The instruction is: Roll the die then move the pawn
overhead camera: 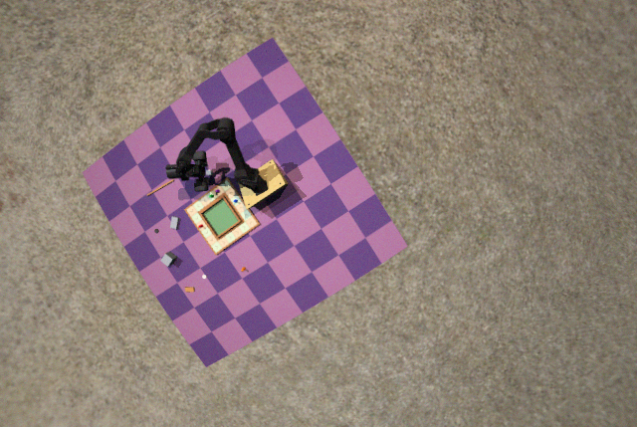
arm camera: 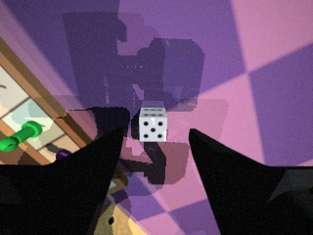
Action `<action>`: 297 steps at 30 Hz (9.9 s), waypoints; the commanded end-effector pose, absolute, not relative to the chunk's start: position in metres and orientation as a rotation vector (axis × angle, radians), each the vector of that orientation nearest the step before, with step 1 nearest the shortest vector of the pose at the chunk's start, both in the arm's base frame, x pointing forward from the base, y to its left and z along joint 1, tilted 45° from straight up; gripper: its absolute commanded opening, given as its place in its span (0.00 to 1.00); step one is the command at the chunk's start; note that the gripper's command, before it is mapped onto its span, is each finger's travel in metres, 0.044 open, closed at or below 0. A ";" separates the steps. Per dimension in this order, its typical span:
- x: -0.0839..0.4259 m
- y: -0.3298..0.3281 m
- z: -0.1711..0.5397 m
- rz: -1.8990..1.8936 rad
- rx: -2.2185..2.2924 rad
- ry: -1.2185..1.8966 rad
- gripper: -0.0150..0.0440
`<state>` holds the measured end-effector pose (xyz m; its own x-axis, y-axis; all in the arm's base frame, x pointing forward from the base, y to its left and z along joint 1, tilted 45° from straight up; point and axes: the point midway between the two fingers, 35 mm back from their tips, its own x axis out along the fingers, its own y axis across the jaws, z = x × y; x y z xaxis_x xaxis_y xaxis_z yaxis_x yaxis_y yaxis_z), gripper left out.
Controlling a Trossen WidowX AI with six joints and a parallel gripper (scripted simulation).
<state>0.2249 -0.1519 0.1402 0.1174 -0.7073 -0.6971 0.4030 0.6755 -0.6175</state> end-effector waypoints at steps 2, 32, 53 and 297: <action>0.225 -0.157 0.131 -0.823 -0.307 1.212 0.72; 0.228 -0.159 0.126 -0.819 -0.301 1.215 0.25; 0.214 -0.084 0.196 -0.817 -0.301 1.220 0.25; 0.391 0.011 -0.013 -0.735 -0.406 1.268 0.42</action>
